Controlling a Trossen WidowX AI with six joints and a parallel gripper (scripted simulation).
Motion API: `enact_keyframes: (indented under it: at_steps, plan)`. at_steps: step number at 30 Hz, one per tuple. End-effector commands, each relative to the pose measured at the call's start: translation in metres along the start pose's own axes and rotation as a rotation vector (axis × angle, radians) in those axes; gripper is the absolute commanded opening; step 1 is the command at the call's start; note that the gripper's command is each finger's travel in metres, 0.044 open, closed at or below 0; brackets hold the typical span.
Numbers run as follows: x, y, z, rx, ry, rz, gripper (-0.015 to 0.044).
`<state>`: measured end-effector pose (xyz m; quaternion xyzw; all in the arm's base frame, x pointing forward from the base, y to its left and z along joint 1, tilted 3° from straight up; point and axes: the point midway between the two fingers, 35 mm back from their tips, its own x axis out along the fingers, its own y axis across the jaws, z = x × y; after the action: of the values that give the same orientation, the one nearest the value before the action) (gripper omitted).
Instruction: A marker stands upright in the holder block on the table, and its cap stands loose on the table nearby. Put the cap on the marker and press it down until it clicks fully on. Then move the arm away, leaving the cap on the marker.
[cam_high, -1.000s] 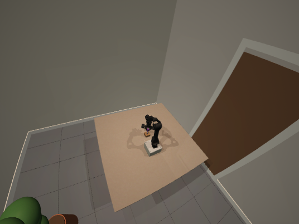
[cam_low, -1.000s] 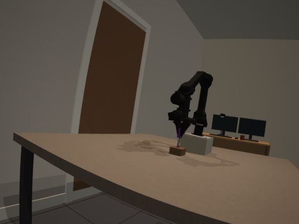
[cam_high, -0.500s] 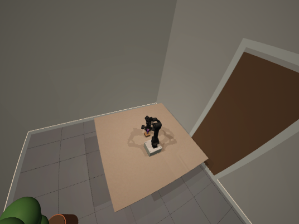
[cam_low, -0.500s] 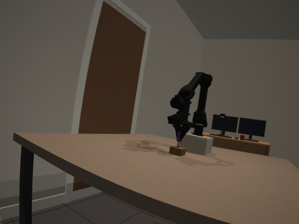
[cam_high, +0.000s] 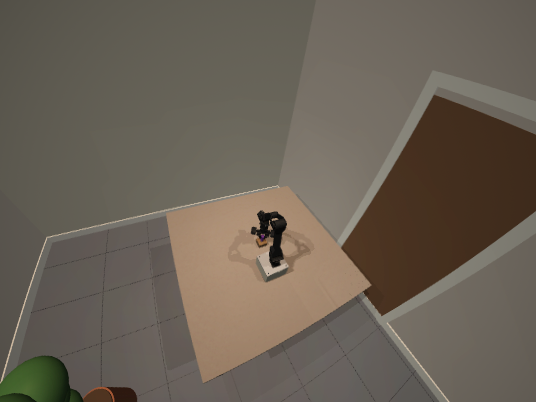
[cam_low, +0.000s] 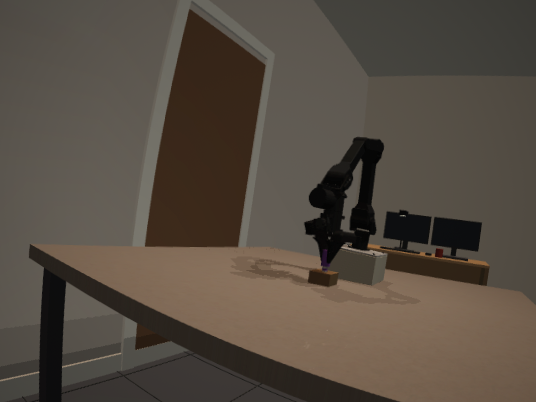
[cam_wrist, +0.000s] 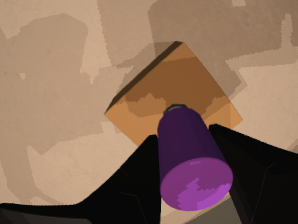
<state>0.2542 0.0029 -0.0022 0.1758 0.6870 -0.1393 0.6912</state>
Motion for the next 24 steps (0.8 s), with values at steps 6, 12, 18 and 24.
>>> enact_keyframes:
  at_steps: [6, 12, 18, 24]
  plan:
    - [0.0, 0.0, 0.0, 0.0, 0.002, -0.001, 0.0105]
    - [0.0, 0.0, 0.0, 0.0, 0.002, -0.001, 0.0263]
    - [0.0, 0.0, 0.0, 0.0, 0.002, -0.001, 0.042]
    - [-0.046, 0.001, 0.003, 0.0, 0.001, 0.0, 0.044]
